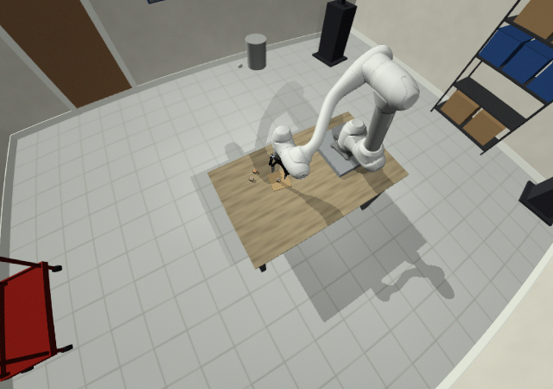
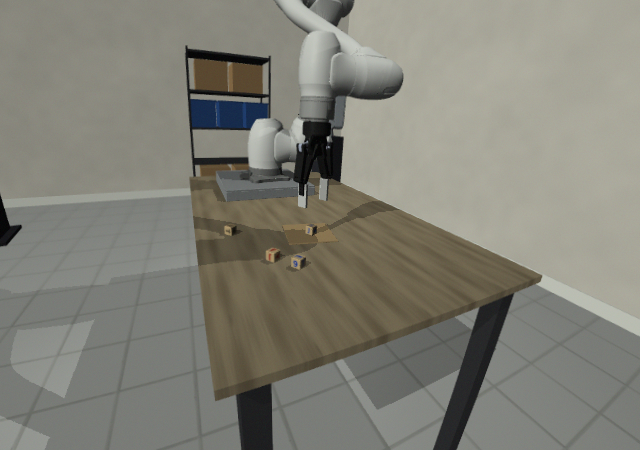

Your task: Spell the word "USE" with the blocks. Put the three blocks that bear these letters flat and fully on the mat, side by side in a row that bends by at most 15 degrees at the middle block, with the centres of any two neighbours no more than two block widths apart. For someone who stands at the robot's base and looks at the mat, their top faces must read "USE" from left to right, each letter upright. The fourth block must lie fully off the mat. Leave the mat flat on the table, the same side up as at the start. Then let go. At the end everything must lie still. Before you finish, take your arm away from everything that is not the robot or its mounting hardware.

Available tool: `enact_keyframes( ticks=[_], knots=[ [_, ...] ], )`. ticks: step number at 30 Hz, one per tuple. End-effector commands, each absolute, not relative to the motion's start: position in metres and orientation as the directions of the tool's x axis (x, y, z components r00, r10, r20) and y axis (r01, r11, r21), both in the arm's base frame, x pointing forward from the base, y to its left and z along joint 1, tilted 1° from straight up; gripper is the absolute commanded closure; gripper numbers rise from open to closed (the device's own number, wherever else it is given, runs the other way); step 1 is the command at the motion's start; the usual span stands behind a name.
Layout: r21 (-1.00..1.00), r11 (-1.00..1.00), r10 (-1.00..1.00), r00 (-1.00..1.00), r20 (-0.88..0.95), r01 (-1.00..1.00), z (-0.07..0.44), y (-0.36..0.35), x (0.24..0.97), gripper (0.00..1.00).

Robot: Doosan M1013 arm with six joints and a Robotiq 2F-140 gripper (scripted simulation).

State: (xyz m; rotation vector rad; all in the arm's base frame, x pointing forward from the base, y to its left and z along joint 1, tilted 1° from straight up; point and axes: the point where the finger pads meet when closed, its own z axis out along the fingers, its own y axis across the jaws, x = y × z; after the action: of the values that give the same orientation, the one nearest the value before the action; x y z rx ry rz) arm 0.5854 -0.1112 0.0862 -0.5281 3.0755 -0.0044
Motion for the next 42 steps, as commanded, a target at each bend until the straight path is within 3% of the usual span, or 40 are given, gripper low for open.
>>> enact_keyframes(
  ticks=[1, 13, 14, 42],
  knots=[
    [-0.008, 0.943, -0.334, -0.942, -0.018, -0.334, 0.0884, -0.1101, 0.5878, 0.00],
    [-0.008, 0.936, -0.353, -0.935, -0.017, -0.353, 0.0852, -0.1128, 0.5838, 0.00],
    [-0.008, 0.936, -0.353, -0.935, -0.017, -0.353, 0.0852, -0.1128, 0.5838, 0.63],
    [-0.008, 0.936, -0.353, -0.935, -0.017, -0.353, 0.0852, -0.1128, 0.5838, 0.63]
  ],
)
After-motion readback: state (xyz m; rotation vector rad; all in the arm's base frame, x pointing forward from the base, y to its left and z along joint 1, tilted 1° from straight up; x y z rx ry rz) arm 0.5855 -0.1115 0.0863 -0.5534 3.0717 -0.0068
